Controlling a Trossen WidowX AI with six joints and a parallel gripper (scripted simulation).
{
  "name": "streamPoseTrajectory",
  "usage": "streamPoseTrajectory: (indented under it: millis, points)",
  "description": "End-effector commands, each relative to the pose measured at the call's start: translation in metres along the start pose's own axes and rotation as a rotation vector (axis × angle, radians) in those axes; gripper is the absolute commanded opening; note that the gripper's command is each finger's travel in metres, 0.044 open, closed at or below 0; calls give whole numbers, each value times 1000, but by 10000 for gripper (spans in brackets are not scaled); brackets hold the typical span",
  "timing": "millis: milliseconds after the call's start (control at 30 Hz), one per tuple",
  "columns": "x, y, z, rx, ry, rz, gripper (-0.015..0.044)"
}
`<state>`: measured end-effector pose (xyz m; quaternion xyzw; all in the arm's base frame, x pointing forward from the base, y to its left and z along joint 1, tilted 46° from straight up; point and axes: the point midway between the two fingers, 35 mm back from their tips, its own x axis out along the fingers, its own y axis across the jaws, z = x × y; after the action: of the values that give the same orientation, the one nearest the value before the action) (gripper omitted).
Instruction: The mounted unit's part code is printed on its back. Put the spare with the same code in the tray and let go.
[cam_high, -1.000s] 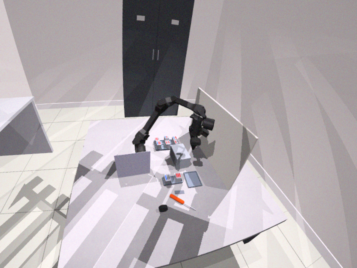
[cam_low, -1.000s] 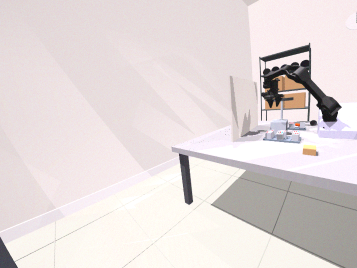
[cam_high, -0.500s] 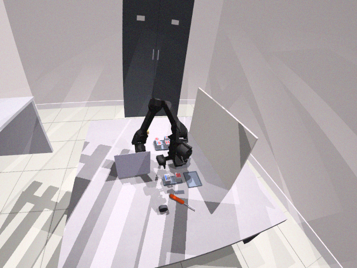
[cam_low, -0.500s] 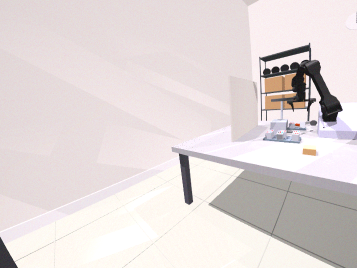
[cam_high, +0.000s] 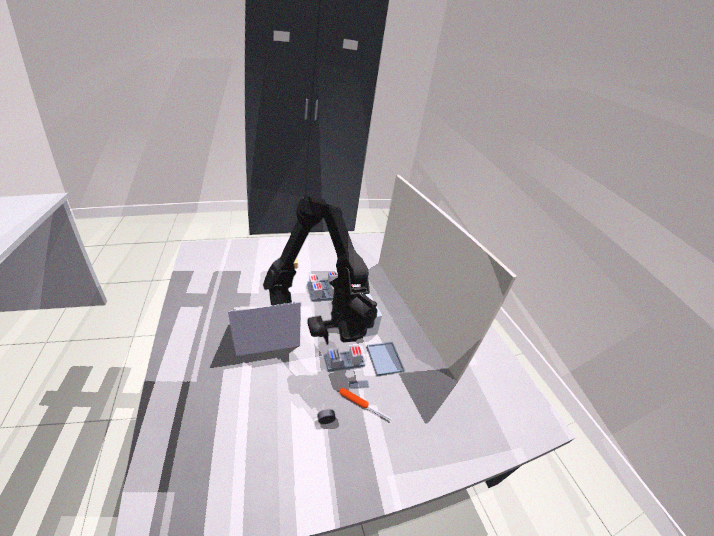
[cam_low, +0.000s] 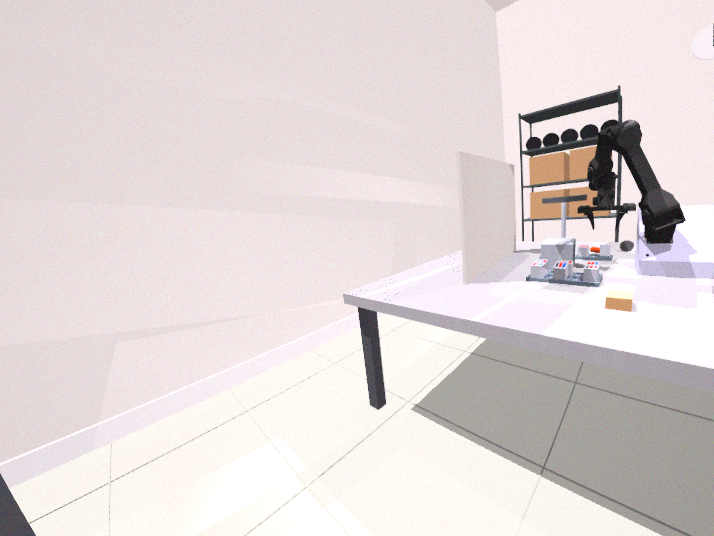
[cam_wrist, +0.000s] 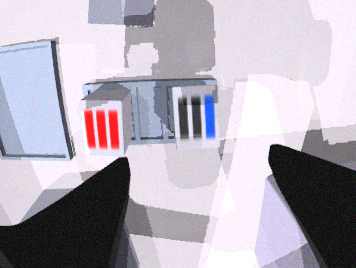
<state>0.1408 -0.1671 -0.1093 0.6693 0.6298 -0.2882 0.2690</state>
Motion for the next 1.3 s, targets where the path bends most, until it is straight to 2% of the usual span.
streamPoseTrajectory:
  millis: [0, 400, 1267]
  points:
    - [22, -2, -6, 8, 19, -8, 300]
    - [25, -2, -6, 8, 19, -8, 300]
    - [68, -1, -5, 8, 19, -7, 300]
